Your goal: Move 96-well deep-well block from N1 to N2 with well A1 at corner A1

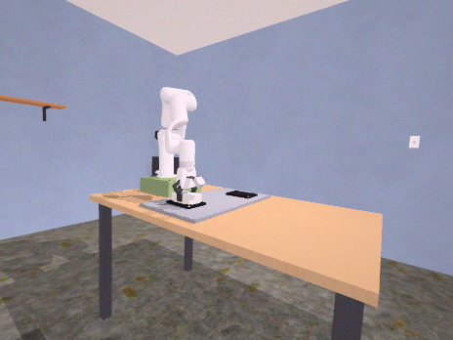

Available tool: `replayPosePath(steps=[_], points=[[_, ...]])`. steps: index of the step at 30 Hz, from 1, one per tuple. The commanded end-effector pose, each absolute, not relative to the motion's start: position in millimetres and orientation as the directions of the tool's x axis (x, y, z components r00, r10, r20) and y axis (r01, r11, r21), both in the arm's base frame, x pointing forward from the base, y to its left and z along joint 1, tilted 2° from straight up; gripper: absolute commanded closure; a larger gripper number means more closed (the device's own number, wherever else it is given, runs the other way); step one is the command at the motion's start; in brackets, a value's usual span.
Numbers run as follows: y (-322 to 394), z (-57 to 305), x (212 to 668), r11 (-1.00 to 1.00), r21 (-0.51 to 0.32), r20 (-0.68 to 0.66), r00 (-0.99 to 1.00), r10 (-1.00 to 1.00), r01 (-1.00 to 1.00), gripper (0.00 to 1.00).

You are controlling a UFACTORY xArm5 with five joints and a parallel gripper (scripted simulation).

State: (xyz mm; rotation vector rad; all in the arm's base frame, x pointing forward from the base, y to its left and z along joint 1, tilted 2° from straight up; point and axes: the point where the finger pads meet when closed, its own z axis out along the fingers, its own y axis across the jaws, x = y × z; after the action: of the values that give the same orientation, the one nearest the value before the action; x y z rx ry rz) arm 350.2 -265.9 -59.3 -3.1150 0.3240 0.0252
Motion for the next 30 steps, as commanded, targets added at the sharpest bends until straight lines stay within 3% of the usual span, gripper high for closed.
replayPosePath(steps=[1,4,5,30], points=[[-266.7,-58.2,351.3,-0.979,-0.007,-0.014,0.979,-0.206,-0.206,0.00],[-266.7,-58.2,351.3,-0.979,-0.007,-0.014,0.979,-0.206,-0.206,0.00],[-266.7,-57.8,351.4,-0.979,-0.007,-0.014,0.979,-0.206,-0.206,1.00],[-266.7,-57.8,351.4,-0.979,-0.007,-0.014,0.979,-0.206,-0.206,1.00]])
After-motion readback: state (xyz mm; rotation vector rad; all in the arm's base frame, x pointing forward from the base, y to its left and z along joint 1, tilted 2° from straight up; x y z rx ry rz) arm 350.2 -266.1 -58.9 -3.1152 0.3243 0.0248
